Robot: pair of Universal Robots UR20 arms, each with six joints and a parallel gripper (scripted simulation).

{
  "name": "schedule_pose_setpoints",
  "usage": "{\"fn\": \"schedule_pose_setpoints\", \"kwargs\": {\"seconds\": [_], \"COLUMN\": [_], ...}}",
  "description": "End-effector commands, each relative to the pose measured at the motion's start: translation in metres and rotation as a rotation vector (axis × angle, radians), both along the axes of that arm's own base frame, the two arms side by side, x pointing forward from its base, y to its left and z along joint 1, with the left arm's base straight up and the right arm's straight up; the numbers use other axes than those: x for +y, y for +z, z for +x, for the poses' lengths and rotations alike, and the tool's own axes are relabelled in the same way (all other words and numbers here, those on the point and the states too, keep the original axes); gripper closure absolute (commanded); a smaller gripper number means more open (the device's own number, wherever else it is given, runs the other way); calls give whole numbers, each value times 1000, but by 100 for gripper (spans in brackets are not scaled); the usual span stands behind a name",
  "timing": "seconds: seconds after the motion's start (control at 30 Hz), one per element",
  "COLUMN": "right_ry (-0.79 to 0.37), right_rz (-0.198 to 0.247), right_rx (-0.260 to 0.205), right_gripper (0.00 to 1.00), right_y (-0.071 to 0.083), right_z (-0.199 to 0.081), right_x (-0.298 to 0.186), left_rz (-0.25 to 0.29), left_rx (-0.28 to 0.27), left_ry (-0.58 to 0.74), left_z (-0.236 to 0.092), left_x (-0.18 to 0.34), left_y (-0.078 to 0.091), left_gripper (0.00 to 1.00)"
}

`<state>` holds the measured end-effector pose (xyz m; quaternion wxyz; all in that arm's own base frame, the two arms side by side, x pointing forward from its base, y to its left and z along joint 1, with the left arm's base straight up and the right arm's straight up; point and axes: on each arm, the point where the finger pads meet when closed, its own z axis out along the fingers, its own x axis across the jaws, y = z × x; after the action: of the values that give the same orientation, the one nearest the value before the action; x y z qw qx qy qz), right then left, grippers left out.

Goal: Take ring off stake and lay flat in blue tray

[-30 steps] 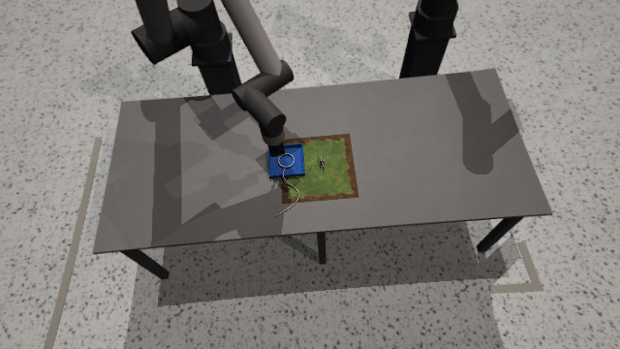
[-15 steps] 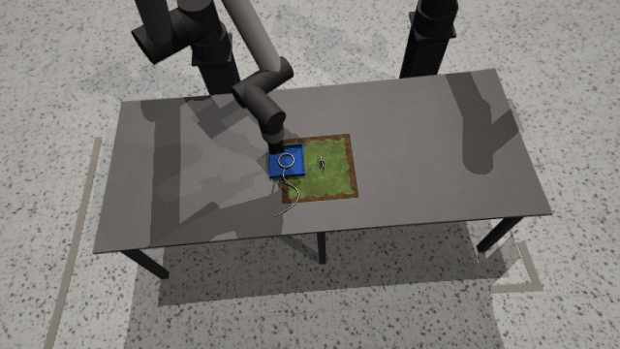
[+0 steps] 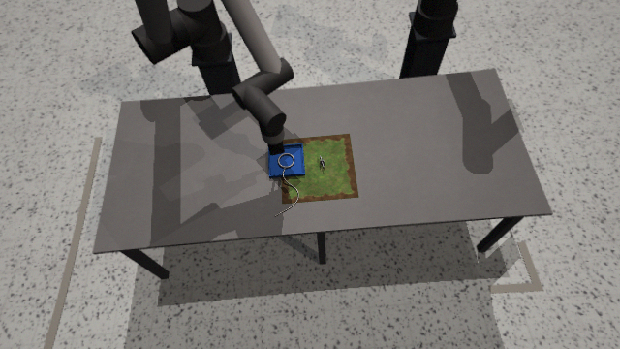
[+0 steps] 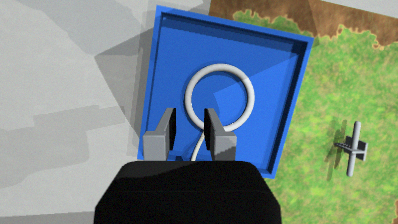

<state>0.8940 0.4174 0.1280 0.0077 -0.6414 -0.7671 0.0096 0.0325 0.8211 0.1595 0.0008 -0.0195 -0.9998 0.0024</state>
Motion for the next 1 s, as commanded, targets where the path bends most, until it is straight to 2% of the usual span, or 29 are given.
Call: {"fn": "schedule_pose_setpoints", "kwargs": {"seconds": [0.0, 0.13, 0.5, 0.67, 0.97], "right_ry": [2, 2, 2, 2, 2], "right_rz": [3, -2, -2, 3, 1], "right_rx": [-4, 3, 2, -4, -1], "right_gripper": [44, 44, 44, 44, 44], "right_y": [5, -3, -1, 5, 2], "right_z": [1, -2, -2, 0, 0], "right_x": [0, -1, -1, 0, 0], "left_rz": [5, 5, 5, 5, 5], "left_rx": [-2, -2, -2, -2, -2], "left_ry": [0, 0, 0, 0, 0], "left_z": [0, 0, 0, 0, 0], "left_x": [3, 3, 3, 3, 3], "left_y": [3, 3, 3, 3, 3], "left_gripper": [0, 0, 0, 0, 0]}}
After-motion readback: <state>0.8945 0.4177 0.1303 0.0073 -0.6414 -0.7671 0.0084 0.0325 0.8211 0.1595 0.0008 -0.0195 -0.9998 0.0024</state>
